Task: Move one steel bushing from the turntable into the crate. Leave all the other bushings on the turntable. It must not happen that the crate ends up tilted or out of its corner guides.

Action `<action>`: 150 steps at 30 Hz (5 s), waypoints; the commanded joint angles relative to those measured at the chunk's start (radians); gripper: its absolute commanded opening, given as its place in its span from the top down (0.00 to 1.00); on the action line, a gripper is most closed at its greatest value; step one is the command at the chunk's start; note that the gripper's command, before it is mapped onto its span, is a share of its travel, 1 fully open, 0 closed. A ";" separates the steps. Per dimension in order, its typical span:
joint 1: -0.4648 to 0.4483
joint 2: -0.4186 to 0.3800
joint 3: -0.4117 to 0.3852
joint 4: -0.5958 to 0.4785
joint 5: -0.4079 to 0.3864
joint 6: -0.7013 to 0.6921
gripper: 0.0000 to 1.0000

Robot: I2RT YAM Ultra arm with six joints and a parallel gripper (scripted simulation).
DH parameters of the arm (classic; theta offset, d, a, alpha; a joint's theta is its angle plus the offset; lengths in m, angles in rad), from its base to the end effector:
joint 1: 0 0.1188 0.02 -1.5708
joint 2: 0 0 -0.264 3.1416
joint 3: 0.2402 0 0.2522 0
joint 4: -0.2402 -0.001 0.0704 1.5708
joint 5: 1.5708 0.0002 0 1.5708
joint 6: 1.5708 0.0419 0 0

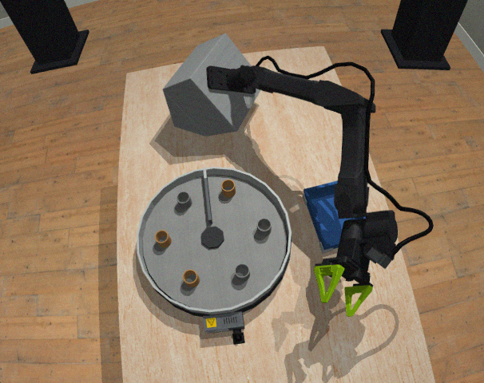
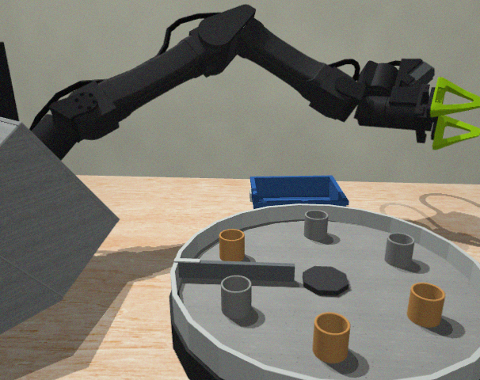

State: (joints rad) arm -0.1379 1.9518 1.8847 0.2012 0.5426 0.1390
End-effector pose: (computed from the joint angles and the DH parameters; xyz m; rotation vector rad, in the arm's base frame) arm 0.4646 -0.0853 0.4213 0.6338 1.3238 -0.3882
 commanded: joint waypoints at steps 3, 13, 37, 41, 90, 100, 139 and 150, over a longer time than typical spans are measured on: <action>-0.021 -0.011 0.008 -0.003 0.011 0.004 0.00; -0.021 -0.011 0.008 -0.003 0.011 0.004 0.00; -0.180 0.010 -0.104 -0.290 -0.252 -0.084 0.00; -0.217 0.013 -0.120 -0.356 -0.308 -0.102 0.00; -0.693 0.034 -0.363 -1.197 -1.039 -0.338 0.00; -0.792 0.041 -0.412 -1.369 -1.188 -0.387 0.00; -0.954 0.040 -0.464 -1.660 -1.427 -0.486 0.89; -0.954 0.040 -0.464 -1.659 -1.427 -0.487 0.89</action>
State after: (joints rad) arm -1.0676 1.9926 1.4090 -1.4448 -0.8722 -0.3424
